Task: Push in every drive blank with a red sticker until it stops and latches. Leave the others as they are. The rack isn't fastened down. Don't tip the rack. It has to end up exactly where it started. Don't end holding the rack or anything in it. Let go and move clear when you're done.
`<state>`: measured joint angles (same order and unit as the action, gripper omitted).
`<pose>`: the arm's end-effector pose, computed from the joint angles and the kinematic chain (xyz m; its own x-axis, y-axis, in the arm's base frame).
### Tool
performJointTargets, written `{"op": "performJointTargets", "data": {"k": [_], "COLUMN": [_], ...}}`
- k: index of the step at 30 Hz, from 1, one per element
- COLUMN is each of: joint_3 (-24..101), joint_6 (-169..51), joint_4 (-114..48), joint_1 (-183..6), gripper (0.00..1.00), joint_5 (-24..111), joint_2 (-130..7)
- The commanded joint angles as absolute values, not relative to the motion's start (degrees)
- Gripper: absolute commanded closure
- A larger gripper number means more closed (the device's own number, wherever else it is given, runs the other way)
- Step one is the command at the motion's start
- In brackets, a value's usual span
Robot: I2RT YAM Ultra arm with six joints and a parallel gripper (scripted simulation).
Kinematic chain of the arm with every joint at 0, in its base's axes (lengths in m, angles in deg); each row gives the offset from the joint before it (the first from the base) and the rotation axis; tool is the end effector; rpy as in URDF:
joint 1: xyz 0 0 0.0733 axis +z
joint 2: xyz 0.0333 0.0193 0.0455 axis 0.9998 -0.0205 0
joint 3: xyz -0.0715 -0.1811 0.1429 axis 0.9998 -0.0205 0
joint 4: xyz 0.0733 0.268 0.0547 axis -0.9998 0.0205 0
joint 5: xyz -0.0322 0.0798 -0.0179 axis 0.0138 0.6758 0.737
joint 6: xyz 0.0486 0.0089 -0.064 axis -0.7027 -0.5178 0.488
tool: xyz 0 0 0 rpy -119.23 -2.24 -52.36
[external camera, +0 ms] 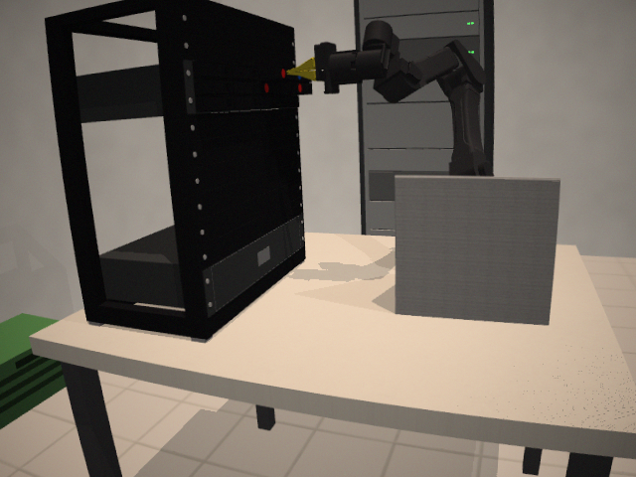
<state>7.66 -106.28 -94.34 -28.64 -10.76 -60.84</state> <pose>0.2337 0.2950 0.1621 -0.0791 0.7027 -0.7070 -0.0597 0.7047 0.7070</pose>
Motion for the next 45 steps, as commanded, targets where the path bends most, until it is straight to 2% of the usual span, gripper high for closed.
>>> {"op": "performJointTargets", "data": {"k": [1,45], "joint_3": [10.24,12.92], "joint_6": [-105.63,-105.55], "joint_4": [-94.09,-92.87], "joint_1": [-27.37,-31.11], "gripper": [1.00,1.00], "joint_5": [-9.99,-7.41], "joint_2": [-60.64,-63.33]}}
